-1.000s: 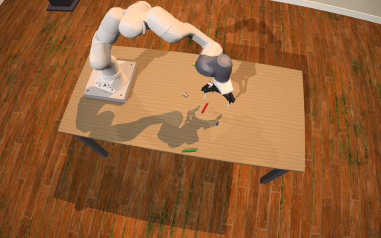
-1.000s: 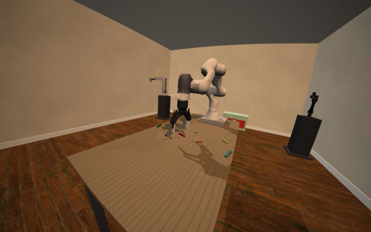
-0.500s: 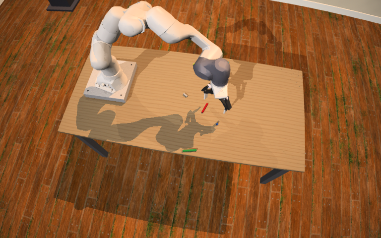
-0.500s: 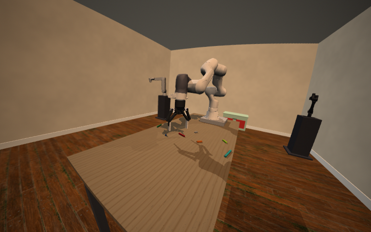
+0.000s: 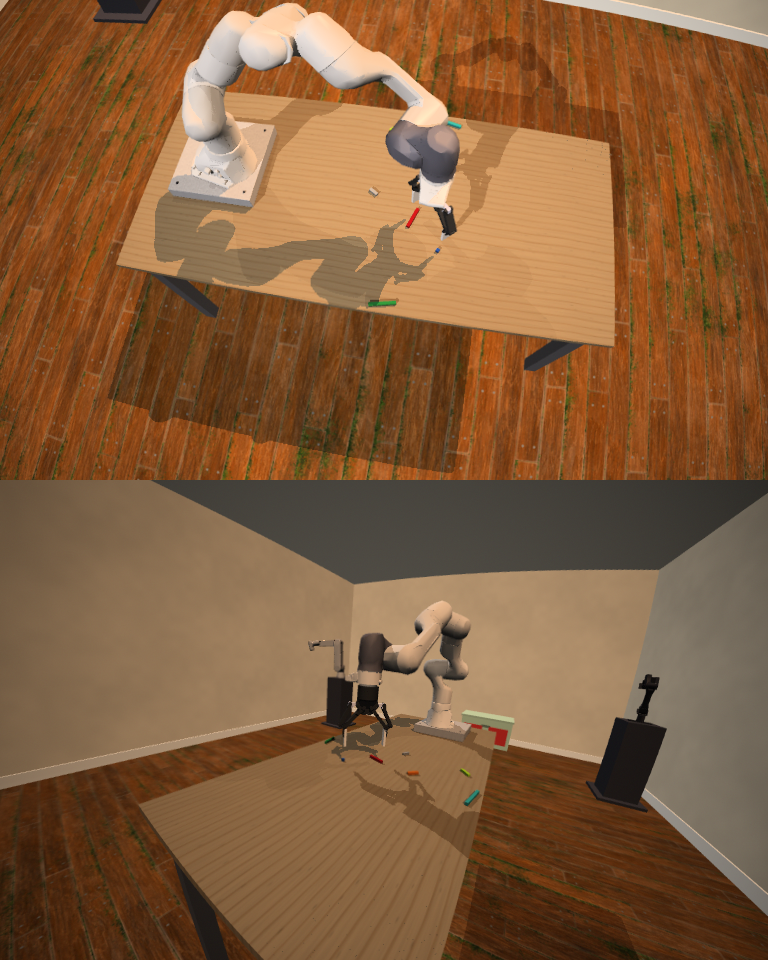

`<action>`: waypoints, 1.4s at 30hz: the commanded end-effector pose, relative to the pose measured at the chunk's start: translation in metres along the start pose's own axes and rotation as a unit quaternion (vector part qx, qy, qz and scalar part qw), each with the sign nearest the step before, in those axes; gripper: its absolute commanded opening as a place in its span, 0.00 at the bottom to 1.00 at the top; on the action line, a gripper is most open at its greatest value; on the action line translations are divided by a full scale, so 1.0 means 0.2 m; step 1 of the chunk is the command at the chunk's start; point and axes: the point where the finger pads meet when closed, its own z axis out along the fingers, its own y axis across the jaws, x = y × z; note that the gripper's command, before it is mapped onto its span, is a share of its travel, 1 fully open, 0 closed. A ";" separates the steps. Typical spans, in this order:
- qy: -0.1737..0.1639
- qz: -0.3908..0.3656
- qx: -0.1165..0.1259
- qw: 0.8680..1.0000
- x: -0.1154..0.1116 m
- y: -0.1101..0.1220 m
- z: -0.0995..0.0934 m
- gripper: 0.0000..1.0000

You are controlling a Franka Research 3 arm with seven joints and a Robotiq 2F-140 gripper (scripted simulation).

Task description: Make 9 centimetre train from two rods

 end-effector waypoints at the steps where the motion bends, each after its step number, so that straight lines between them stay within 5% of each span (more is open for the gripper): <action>1: 0.002 0.084 -0.002 0.996 0.02 0.00 0.01 1.00; 25: 0.002 0.290 -0.002 0.957 0.20 -0.08 0.01 1.00; 32: 0.001 0.363 -0.002 0.932 0.27 -0.11 0.00 1.00; 42: 0.001 0.367 -0.002 0.930 0.27 -0.11 0.00 1.00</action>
